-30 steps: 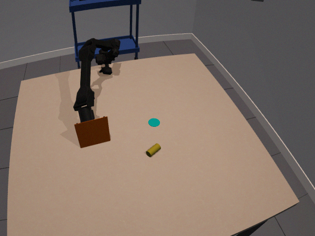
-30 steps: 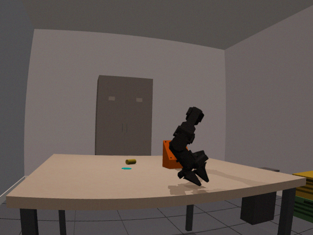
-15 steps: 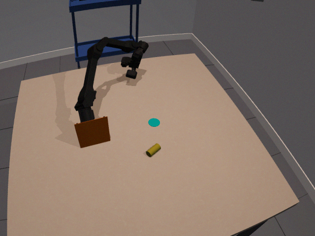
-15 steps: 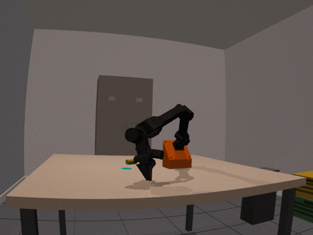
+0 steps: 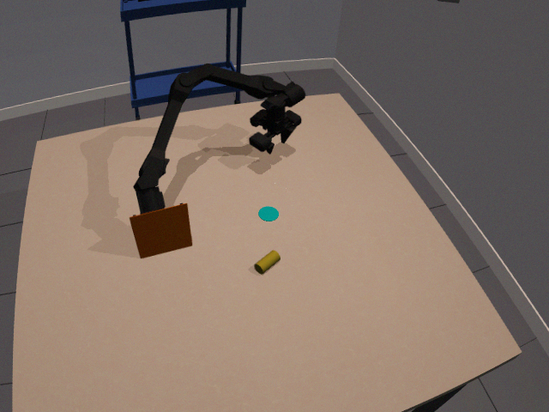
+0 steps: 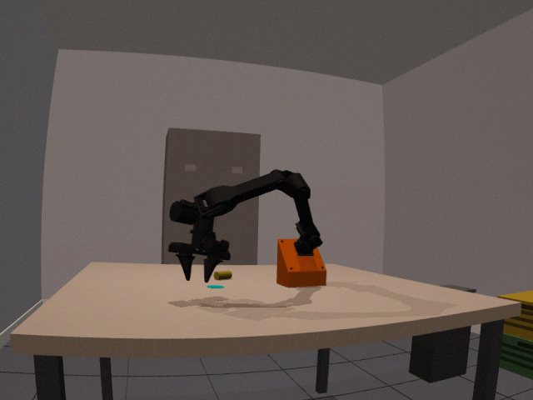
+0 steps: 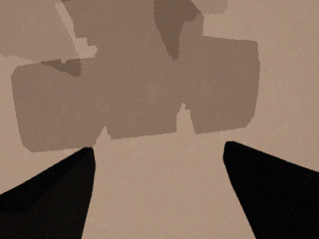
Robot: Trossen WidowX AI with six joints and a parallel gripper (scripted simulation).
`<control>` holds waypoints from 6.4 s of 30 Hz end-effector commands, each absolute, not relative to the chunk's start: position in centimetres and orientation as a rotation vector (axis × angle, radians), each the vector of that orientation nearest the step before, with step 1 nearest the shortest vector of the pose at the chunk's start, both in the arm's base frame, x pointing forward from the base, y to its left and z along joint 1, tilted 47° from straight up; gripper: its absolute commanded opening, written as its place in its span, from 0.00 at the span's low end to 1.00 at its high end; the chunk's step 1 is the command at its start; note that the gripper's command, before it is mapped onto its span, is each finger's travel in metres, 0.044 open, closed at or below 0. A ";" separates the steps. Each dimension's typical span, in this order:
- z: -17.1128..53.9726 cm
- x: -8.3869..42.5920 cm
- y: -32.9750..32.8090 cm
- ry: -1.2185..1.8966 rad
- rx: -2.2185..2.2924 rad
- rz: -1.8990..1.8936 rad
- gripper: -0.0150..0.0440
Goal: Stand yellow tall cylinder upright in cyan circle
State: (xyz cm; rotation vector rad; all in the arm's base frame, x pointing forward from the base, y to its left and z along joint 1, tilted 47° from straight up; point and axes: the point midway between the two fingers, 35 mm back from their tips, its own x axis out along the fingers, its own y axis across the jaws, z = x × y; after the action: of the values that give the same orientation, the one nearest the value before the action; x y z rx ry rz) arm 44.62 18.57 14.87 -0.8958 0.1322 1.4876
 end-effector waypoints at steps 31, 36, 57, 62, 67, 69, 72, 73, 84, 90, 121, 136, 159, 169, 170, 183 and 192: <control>-7.2 32.0 -12.0 1.196 0.120 0.957 0.78; -8.7 28.8 -13.4 1.262 0.263 0.913 0.78; -16.5 28.7 -5.5 1.264 0.280 0.912 0.78; -16.5 28.7 -5.5 1.264 0.280 0.912 0.56; -16.5 28.7 -5.5 1.264 0.280 0.912 0.43; -16.5 28.7 -5.5 1.264 0.280 0.912 0.43; -16.2 28.8 -5.8 1.265 0.279 0.912 0.43; -16.1 28.8 -6.0 1.265 0.279 0.911 0.43; -13.9 29.1 -8.6 1.267 0.276 0.907 0.43; -12.7 29.1 -9.9 1.268 0.275 0.907 0.43; -6.4 30.1 -12.0 1.349 0.407 0.797 0.43; -2.7 32.0 -9.5 1.450 0.597 0.632 0.43; 2.9 33.7 -4.8 1.580 0.890 0.372 0.43; 4.7 33.9 -3.2 1.617 0.986 0.285 0.43; 4.7 33.9 -3.2 1.617 0.986 0.285 0.43; 3.5 33.8 -3.0 1.609 0.929 0.243 0.43; 2.6 33.8 -2.8 1.597 0.882 0.206 0.43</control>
State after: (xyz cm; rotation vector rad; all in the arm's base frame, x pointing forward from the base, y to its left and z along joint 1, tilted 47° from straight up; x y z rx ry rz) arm 33.82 -2.73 2.82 0.8975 1.6047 0.2259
